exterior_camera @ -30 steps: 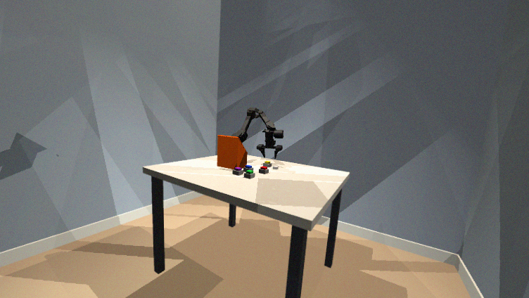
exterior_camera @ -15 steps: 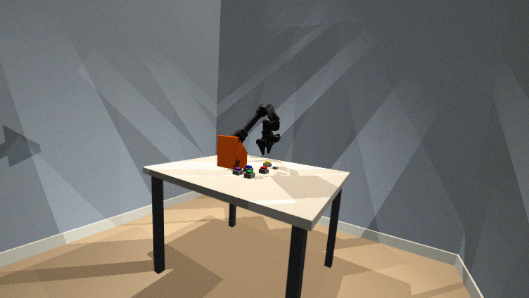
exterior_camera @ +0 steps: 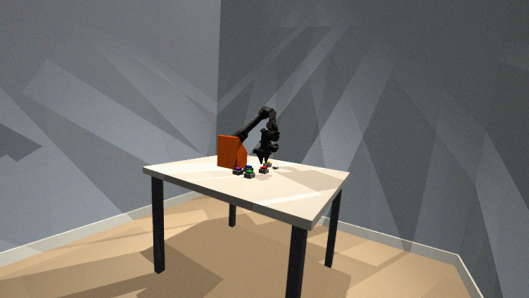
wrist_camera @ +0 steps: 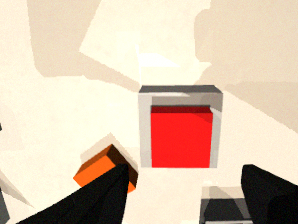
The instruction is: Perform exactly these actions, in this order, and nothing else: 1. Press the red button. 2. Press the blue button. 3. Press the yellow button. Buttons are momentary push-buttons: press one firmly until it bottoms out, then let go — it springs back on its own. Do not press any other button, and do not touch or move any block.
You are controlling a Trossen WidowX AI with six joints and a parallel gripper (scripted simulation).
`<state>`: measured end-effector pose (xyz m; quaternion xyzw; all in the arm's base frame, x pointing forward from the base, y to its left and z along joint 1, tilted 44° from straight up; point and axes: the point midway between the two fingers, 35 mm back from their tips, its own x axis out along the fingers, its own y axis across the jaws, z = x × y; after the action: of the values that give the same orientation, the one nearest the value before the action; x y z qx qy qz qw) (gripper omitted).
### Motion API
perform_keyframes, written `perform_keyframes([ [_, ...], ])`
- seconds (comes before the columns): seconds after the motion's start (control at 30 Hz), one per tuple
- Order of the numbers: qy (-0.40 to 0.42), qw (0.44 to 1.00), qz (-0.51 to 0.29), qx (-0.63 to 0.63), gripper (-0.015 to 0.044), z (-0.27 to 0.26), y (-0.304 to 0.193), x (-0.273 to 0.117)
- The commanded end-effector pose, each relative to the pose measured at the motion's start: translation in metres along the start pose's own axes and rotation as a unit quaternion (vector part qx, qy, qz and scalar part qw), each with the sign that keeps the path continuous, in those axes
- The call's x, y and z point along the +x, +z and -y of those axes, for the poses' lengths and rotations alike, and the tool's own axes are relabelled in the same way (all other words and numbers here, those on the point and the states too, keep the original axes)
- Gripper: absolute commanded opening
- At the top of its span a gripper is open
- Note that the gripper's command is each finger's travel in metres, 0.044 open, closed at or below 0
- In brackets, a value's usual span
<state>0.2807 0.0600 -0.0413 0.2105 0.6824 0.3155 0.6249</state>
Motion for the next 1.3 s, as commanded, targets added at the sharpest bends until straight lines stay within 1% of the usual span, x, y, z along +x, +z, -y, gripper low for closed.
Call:
perform_keyframes([
  [0.0,0.001,1.000,0.009,0.002,0.0059,0.000,0.003,-0.001],
  [0.03,0.001,1.000,0.009,0.002,0.0032,0.000,0.003,-0.001],
  [0.07,0.001,1.000,0.009,0.002,0.0020,0.000,0.003,-0.001],
  [0.37,0.000,1.000,0.009,0.002,0.0020,0.000,0.003,0.000],
  [1.0,0.001,1.000,0.009,0.002,0.0020,0.000,0.003,0.030],
  [1.27,0.001,1.000,0.009,0.002,0.0020,0.000,0.003,0.031],
])
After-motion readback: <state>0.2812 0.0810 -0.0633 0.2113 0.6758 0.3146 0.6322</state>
